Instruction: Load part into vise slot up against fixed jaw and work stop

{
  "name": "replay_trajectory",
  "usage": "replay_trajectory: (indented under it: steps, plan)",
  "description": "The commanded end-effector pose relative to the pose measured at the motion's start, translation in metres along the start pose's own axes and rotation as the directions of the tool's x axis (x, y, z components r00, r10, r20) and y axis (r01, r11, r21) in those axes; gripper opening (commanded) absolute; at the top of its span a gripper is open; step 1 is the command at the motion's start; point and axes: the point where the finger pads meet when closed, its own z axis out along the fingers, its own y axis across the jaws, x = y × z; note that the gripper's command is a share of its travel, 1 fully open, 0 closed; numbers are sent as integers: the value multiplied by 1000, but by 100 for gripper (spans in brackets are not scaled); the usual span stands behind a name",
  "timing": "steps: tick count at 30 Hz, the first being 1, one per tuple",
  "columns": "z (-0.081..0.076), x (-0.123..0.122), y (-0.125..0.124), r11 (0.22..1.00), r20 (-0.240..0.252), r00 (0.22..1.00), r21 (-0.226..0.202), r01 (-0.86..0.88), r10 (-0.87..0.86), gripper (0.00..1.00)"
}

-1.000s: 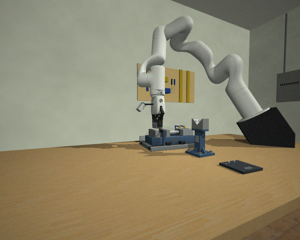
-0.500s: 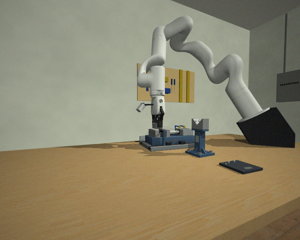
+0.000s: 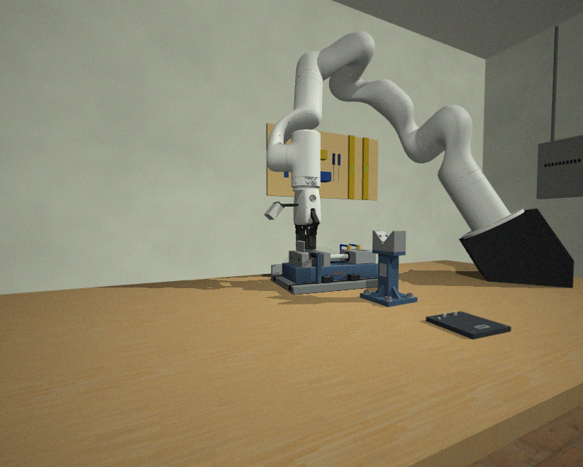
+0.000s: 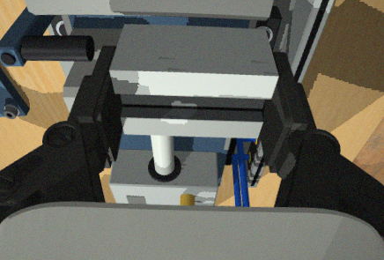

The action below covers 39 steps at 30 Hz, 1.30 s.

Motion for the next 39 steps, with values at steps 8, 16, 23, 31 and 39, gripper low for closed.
replay_trajectory:
  steps: [8, 16, 23, 31, 39]
  plan:
    - [4, 1, 0, 1000, -2, 1000, 0, 0, 0, 0]
    - [6, 1, 0, 1000, -2, 1000, 0, 0, 0, 0]
    - [8, 1, 0, 1000, -2, 1000, 0, 0, 0, 0]
    - [10, 1, 0, 1000, -2, 1000, 0, 0, 0, 0]
    - [12, 1, 0, 1000, -2, 1000, 0, 0, 0, 0]
